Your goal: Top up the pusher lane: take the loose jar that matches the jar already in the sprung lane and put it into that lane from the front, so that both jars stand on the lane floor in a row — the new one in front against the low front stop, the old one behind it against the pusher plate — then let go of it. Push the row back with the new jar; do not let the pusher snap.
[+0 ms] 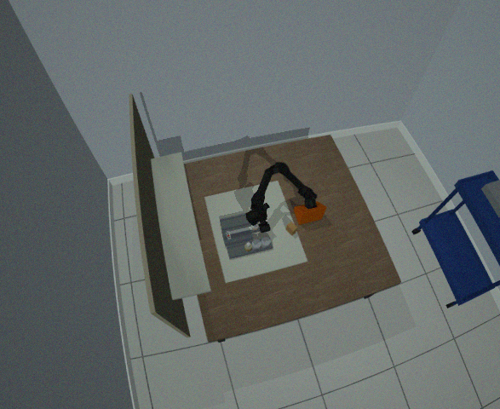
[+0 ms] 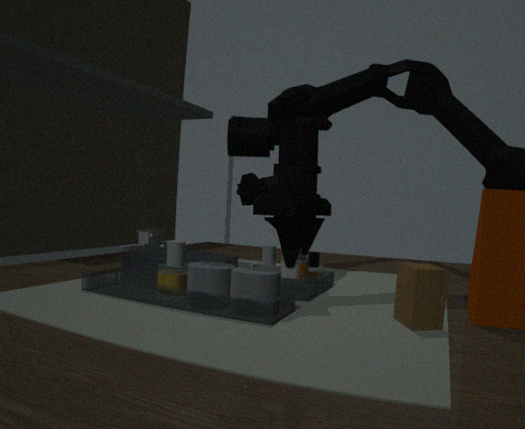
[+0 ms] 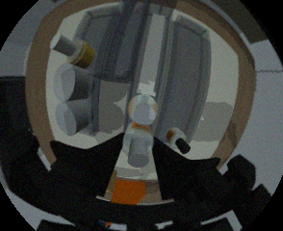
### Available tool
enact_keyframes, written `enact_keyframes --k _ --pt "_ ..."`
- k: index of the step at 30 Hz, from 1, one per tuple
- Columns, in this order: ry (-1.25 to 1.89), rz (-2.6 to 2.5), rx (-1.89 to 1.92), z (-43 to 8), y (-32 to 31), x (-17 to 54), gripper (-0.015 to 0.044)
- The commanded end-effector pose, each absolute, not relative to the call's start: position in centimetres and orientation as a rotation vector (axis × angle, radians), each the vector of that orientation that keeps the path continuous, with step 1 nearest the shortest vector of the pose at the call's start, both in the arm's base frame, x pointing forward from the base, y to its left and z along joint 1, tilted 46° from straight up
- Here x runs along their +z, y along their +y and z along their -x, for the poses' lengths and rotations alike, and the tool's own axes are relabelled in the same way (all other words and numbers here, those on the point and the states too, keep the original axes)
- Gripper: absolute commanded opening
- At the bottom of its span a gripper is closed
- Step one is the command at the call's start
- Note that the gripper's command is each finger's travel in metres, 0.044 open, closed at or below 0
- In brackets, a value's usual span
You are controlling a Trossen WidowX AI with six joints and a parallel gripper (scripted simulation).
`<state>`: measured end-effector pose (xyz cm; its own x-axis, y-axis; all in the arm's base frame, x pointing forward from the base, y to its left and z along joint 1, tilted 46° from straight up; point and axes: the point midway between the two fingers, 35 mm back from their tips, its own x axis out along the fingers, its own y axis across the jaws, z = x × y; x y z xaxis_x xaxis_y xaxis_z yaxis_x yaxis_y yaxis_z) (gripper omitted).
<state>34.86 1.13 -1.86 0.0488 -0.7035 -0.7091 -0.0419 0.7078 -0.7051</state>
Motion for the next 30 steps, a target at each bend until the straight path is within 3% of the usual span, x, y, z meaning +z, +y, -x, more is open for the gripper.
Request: enact_keyframes --k 1,30 --pt "1.431 0.656 -0.567 -35.34 1.08 -1.79 0.0000" --pt "1.431 0.656 -0.567 -35.27 0.52 -2.38 0.0000"
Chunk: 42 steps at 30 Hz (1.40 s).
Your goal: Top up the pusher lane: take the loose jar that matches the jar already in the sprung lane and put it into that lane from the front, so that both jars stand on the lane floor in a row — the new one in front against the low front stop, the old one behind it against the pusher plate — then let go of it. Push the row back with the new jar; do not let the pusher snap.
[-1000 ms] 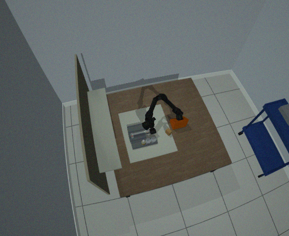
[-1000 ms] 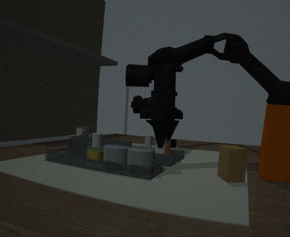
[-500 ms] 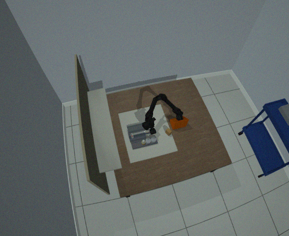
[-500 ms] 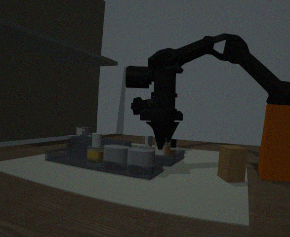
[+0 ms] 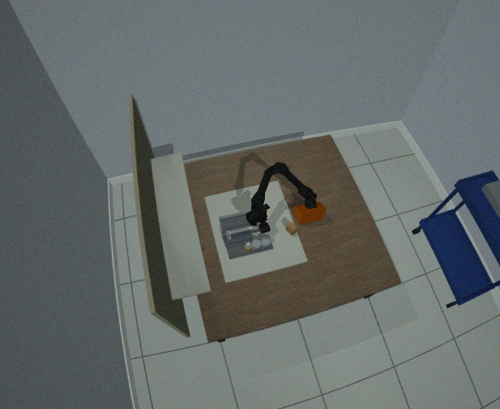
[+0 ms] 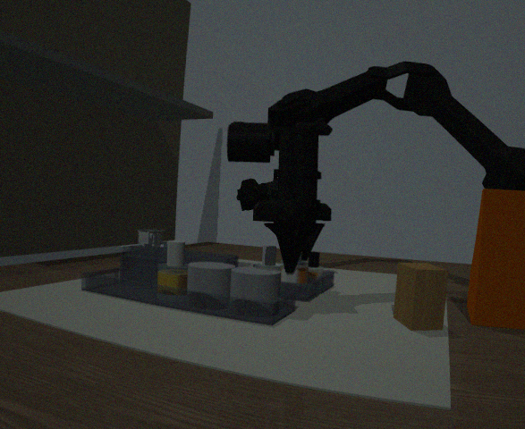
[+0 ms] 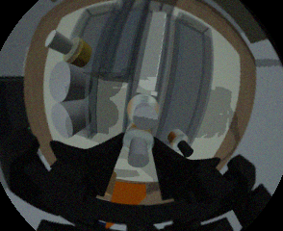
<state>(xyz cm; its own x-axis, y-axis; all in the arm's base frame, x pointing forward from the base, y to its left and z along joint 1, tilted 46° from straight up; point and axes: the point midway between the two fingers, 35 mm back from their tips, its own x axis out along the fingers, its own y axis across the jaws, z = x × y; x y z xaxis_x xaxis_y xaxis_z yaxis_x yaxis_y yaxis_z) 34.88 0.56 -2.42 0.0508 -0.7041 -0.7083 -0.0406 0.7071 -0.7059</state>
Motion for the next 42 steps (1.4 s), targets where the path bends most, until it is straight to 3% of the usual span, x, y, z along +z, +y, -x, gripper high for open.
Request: enact_keyframes --k 1,42 --pt "1.431 0.656 -0.567 -35.27 0.50 -2.41 0.0000" --pt "1.431 0.657 -0.567 -34.94 -0.13 -3.08 0.0000"
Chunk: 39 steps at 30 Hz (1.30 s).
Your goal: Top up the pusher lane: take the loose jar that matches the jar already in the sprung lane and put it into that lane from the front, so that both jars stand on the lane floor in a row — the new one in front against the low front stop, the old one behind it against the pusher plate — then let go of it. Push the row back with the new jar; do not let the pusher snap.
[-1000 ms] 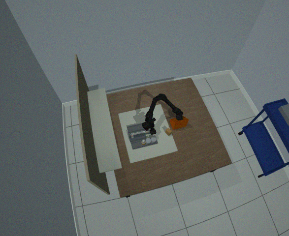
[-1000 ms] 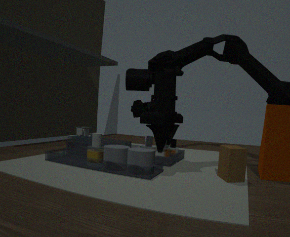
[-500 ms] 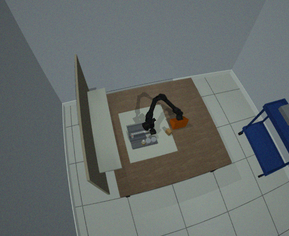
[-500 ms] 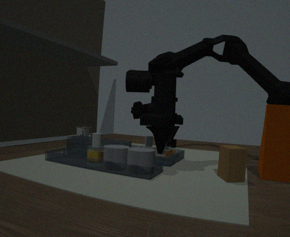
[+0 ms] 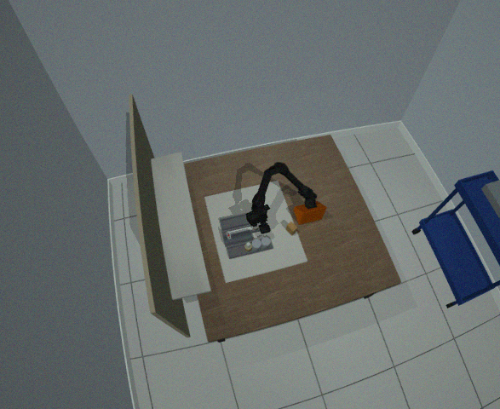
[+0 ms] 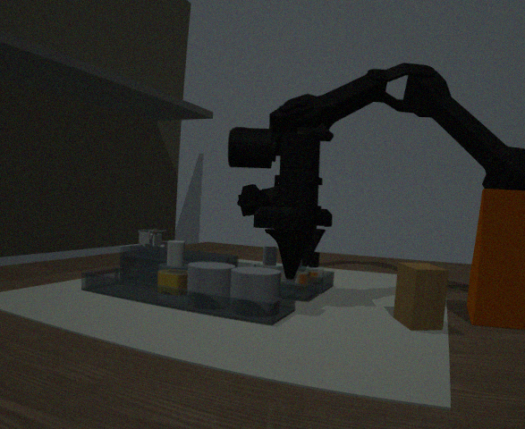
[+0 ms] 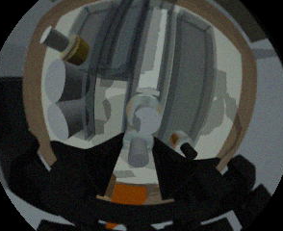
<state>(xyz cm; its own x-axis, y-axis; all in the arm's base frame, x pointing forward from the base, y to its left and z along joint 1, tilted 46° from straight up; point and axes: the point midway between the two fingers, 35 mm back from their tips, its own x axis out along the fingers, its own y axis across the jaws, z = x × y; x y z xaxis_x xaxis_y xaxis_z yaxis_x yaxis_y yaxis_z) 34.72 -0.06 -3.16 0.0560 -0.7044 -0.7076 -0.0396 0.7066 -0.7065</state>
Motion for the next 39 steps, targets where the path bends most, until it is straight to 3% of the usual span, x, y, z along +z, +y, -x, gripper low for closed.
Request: enact_keyframes --k 1,39 --pt "1.431 0.657 -0.567 -34.92 -0.13 -3.08 0.0000" --pt "1.432 0.657 -0.567 -34.29 -0.17 -3.10 0.0000"
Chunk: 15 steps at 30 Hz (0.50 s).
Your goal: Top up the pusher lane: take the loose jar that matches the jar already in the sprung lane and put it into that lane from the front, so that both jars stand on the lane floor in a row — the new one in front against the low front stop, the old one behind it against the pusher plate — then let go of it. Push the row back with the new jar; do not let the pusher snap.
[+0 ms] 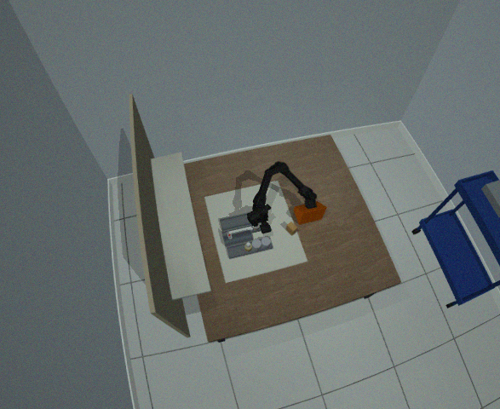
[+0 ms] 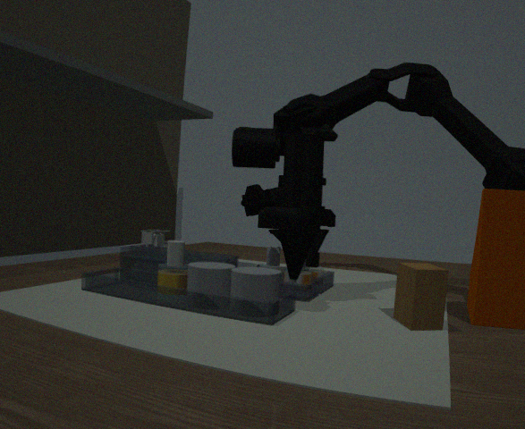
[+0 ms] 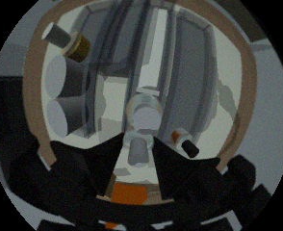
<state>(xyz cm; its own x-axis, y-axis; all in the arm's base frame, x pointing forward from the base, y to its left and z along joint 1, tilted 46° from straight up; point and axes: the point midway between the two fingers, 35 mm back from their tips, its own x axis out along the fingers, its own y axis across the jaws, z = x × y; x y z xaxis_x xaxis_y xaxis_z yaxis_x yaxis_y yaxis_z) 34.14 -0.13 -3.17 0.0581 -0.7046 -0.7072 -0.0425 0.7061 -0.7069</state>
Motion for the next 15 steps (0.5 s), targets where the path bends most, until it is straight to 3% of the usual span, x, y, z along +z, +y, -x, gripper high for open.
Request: enact_keyframes --k 1,15 --pt "1.432 0.657 -0.567 -34.27 -0.17 -3.10 0.0000" --pt "1.432 0.657 -0.567 -33.88 -0.14 -3.19 0.0000"
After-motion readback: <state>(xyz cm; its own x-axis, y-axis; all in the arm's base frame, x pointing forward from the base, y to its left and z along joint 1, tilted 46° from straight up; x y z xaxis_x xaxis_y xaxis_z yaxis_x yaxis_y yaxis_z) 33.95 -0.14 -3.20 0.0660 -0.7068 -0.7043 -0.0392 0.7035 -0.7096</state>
